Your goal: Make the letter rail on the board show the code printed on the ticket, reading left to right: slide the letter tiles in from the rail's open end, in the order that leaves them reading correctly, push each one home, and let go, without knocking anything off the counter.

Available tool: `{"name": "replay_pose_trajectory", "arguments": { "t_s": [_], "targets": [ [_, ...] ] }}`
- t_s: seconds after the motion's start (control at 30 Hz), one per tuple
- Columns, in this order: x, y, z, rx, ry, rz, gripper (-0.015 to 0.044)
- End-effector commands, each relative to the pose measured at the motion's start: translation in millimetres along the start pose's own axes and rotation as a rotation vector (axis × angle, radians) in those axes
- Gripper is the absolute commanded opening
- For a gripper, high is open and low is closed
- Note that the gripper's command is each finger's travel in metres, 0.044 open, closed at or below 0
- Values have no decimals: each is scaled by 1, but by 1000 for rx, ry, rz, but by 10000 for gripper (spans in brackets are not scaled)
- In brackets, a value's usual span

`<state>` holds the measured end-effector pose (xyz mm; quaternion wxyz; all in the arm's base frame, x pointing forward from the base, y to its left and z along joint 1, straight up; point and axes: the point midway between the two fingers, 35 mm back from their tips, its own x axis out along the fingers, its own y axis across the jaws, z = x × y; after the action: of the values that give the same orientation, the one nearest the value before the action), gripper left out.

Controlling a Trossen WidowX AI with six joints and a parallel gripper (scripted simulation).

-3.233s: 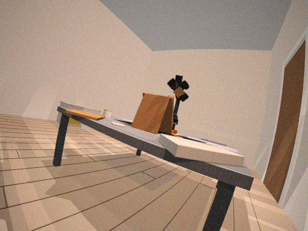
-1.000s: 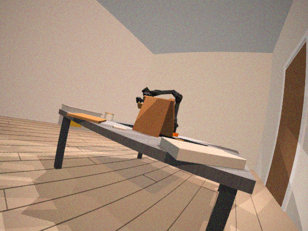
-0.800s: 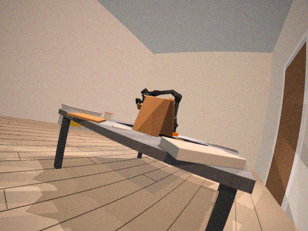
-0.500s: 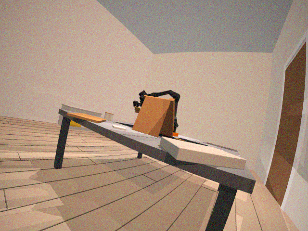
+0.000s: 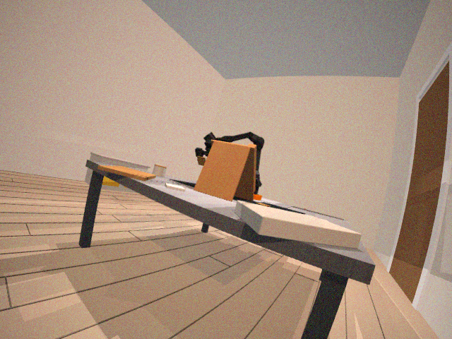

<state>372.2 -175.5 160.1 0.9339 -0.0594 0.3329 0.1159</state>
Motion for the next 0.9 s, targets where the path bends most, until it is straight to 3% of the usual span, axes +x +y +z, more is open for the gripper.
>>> {"name": "replay_pose_trajectory", "arguments": {
  "t_s": [0.0,0.87],
  "targets": [
    [-1,2,0,3,0,-4,0],
    [-1,16,1,4,-1,-3,0]
  ]
}}
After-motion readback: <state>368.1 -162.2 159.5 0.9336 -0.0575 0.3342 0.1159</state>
